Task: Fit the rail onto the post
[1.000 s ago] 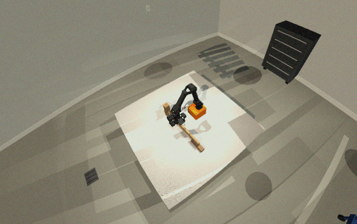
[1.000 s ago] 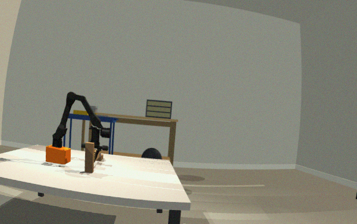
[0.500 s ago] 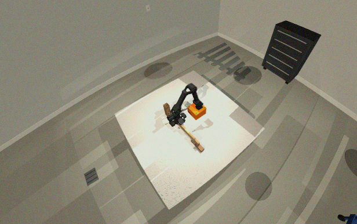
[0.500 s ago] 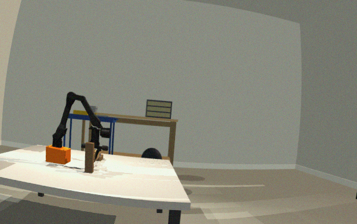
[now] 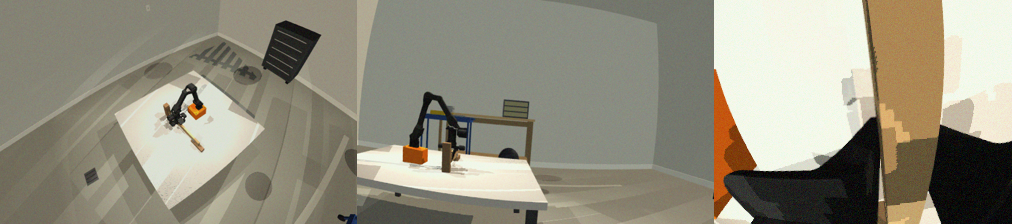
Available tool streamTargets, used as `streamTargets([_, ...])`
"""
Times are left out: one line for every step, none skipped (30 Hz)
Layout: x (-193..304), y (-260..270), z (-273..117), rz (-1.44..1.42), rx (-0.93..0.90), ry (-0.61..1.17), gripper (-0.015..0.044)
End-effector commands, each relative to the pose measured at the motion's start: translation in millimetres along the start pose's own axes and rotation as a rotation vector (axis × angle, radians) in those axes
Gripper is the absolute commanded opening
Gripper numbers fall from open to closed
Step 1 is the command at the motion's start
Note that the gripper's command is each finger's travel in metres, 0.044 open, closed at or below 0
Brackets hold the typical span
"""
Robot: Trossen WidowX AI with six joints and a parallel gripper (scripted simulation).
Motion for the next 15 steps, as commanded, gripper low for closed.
streamTargets([0.2,0.5,-0.8,0.003,0.0,-0.002,0.0])
streamTargets([0.4,0.5,-0.8,0.003,0.0,-0.002,0.0])
streamTargets([0.6,0.4,-0.7,0.003,0.0,-0.002,0.0])
streamTargets([0.9,0.4,-0.6,0.003,0.0,-0.002,0.0])
streamTargets([1.2,0.4,-0.5,0.003,0.0,-0.002,0.0])
streamTargets([1.5,0.3,-0.4,0.003,0.0,-0.002,0.0])
streamTargets([1.8,0.3,-0.2,0.003,0.0,-0.002,0.0])
streamTargets([2.1,0.3,-0.1,0.003,0.0,-0.002,0.0])
streamTargets([2.4,0.2,0.0,0.003,0.0,-0.002,0.0])
streamTargets([2.6,0.2,0.2,0.003,0.0,-0.002,0.0])
streamTargets([2.9,0.2,0.3,0.003,0.0,-0.002,0.0])
streamTargets([3.2,0.2,0.5,0.003,0.0,-0.002,0.0])
streamTargets([3.5,0.1,0.6,0.003,0.0,-0.002,0.0])
streamTargets([3.8,0.1,0.8,0.003,0.0,-0.002,0.0])
streamTargets([4.0,0.1,0.9,0.003,0.0,-0.002,0.0])
Point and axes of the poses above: the point midway between the two fingers, 35 mm back from their tips, its own z axis out along the fingers, its own y axis across the jaws, x = y × z, the point moved 9 cm from there along -z, back along the fingers
